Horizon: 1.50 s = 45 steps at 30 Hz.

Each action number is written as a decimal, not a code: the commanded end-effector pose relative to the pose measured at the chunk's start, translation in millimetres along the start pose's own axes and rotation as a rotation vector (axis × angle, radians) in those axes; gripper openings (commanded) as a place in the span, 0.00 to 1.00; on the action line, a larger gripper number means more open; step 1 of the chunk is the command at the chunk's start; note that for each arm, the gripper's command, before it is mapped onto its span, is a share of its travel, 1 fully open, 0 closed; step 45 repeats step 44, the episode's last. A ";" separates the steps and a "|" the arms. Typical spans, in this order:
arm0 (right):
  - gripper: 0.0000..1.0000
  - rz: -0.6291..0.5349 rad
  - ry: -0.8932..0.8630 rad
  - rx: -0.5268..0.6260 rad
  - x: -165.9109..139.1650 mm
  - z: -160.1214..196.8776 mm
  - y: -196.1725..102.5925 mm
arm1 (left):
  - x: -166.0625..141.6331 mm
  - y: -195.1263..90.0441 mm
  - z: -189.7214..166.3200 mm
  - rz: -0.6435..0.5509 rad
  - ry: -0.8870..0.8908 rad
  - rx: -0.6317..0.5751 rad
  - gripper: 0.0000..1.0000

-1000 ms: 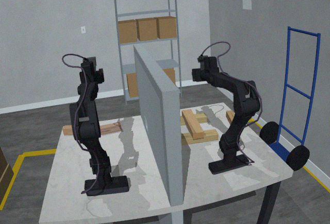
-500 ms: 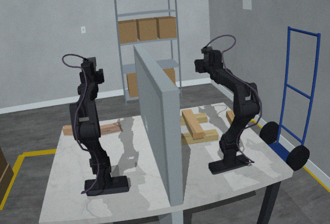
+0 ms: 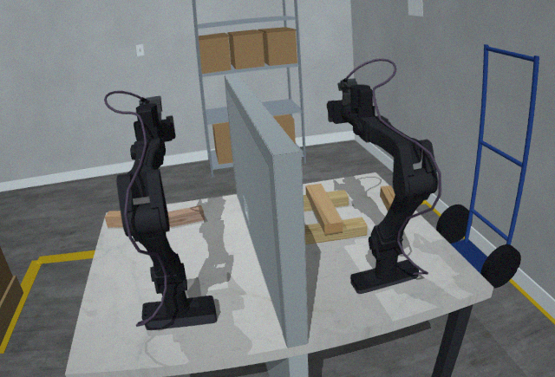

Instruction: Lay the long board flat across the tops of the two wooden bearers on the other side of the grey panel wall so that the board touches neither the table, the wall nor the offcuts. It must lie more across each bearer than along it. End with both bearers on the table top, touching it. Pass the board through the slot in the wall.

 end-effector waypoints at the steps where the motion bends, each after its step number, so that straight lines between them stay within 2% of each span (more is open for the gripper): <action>1: 0.78 -0.016 -0.015 -0.004 16.7 2.4 -6.8 | 12.4 -2.2 1.0 -0.009 -0.008 0.002 0.78; 12: 0.78 -0.032 -0.016 -0.005 21.4 1.8 -12.4 | 11.8 -1.5 0.9 -0.006 -0.008 -0.001 0.78; 13: 0.78 -0.020 -0.008 -0.002 11.2 1.2 -5.4 | 11.8 -1.5 0.9 -0.006 -0.008 -0.001 0.78; 14: 0.78 -0.044 -0.014 -0.004 23.7 2.1 -13.4 | 11.8 -1.3 0.9 -0.006 -0.009 -0.004 0.78; 29: 0.78 -0.041 -0.014 0.004 23.4 4.4 -13.8 | 11.1 -0.3 0.2 -0.003 -0.009 -0.007 0.78; 30: 0.78 -0.025 -0.008 0.000 13.0 2.0 -7.9 | 13.8 -2.7 0.5 -0.027 -0.005 -0.002 0.78; 45: 0.78 -0.025 -0.008 0.000 13.0 2.0 -7.9 | 13.8 -2.7 0.5 -0.027 -0.005 -0.002 0.78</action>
Point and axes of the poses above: on each arm, the point where the finger pads meet when closed, its own y axis out along the fingers, its own z axis across the jaws, x = y × z, the point moved 8 cm from there along -y, back along the fingers, and after that the axes turned 2 degrees about -y, right-handed, at the moved point
